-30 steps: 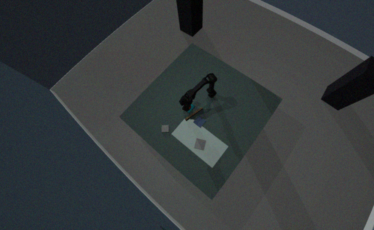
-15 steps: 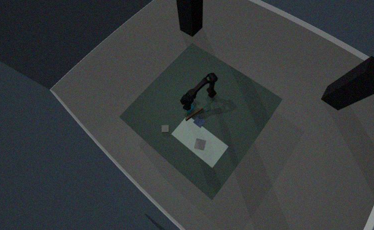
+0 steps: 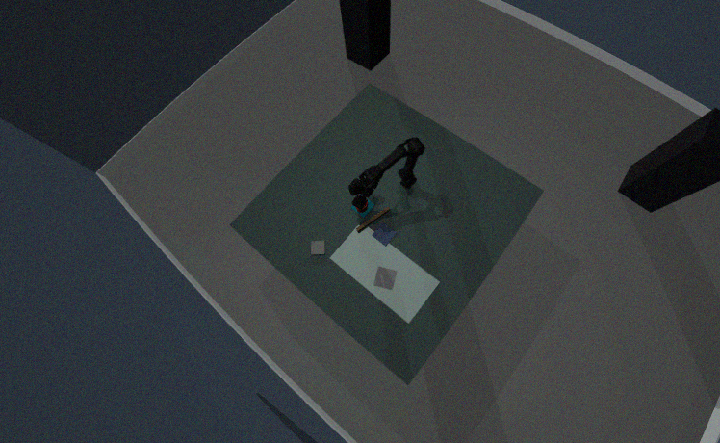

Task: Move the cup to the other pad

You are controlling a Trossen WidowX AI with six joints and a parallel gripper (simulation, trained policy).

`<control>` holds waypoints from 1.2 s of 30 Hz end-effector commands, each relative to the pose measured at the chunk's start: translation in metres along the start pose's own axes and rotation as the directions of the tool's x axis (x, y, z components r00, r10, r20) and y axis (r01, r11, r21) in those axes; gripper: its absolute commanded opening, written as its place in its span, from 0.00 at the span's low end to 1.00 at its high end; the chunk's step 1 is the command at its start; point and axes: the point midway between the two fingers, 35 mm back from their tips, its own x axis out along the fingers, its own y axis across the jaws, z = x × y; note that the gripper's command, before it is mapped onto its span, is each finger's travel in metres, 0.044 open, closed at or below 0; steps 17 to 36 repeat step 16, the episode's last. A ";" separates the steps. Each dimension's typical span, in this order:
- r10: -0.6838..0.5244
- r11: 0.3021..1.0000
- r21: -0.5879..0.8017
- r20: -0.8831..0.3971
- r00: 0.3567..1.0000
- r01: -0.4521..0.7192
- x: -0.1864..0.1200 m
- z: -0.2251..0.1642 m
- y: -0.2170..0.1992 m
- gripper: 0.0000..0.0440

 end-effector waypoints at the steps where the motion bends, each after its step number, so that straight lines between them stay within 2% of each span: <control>1: 0.023 1.000 -0.001 0.006 1.000 -0.023 -0.005 0.000 -0.002 0.47; 16: 0.115 0.993 0.020 0.055 0.992 -0.116 -0.042 0.012 -0.003 0.70; 36: 0.115 0.993 0.020 0.055 0.992 -0.116 -0.042 0.012 -0.003 0.70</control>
